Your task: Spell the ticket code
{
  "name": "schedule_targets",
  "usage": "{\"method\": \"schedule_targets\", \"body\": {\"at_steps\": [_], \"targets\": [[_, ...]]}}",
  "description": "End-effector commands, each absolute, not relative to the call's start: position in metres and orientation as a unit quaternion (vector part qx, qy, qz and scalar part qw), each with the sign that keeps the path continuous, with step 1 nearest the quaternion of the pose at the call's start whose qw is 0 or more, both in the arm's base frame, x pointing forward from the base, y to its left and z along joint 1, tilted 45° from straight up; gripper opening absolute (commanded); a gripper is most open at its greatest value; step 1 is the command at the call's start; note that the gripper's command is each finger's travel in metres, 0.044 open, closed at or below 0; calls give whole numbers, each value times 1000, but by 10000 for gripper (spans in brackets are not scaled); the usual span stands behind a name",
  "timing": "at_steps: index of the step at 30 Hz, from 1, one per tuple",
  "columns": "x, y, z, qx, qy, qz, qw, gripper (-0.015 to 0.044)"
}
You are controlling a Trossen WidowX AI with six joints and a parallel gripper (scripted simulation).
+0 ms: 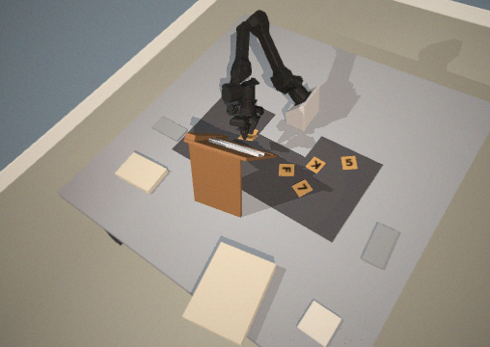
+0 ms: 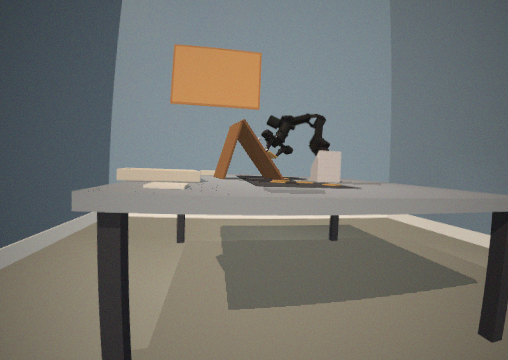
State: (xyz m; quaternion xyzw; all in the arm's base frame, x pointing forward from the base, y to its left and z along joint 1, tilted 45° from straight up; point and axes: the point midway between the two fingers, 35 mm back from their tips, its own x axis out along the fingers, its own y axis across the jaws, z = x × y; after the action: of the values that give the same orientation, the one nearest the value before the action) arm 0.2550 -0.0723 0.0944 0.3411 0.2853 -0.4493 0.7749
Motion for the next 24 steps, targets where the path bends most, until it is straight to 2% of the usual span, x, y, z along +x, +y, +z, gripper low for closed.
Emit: {"method": "schedule_targets", "body": {"at_steps": [1, 11, 24], "targets": [[264, -53, 91, 336, 300, -420, 788, 0], [276, -10, 84, 324, 334, -343, 816, 0], [283, 24, 60, 168, 381, -286, 863, 0]]}}
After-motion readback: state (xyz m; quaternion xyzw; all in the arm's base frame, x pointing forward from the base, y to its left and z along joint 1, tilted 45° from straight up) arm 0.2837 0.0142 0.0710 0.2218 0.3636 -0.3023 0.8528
